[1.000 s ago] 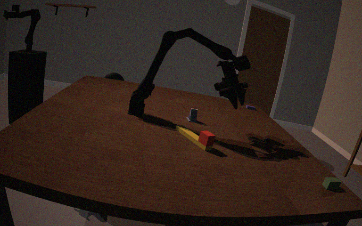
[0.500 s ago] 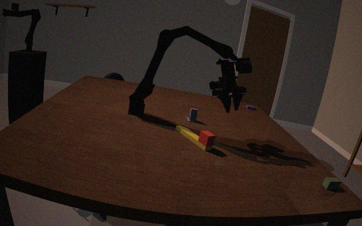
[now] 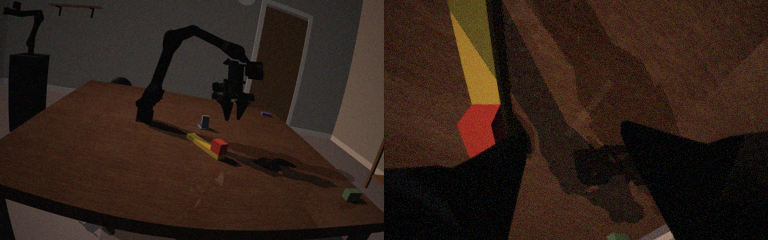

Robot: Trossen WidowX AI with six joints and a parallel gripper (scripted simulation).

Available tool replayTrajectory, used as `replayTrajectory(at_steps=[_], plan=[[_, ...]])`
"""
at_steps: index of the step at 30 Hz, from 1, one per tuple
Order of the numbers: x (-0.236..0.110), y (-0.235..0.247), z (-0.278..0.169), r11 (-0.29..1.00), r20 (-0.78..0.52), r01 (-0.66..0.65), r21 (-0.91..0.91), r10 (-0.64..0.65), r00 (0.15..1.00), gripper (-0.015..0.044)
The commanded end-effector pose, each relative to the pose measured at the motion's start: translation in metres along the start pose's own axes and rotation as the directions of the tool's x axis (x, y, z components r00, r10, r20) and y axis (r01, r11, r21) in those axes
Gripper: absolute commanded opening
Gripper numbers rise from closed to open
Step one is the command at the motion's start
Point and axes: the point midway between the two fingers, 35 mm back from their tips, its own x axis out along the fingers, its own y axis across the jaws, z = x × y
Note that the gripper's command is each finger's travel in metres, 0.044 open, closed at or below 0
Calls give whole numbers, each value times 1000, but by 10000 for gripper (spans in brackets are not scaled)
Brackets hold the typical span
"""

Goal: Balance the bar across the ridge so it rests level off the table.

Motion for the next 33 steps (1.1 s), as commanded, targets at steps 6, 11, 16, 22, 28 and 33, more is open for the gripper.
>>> replayTrajectory(at_steps=[6, 11, 16, 22, 28, 33], plan=[[-5, 49, 7, 998, 103, -23, 54, 17, 995, 315], [-8, 73, 13, 996, 158, -31, 86, 17, 987, 315], [-12, 88, 18, 993, 195, -34, 110, 12, 981, 315], [5, 88, 20, 993, 195, -34, 110, 12, 981, 315], [47, 88, 27, 993, 195, -34, 110, 12, 981, 315], [72, 89, 35, 993, 195, -34, 110, 12, 981, 315]])
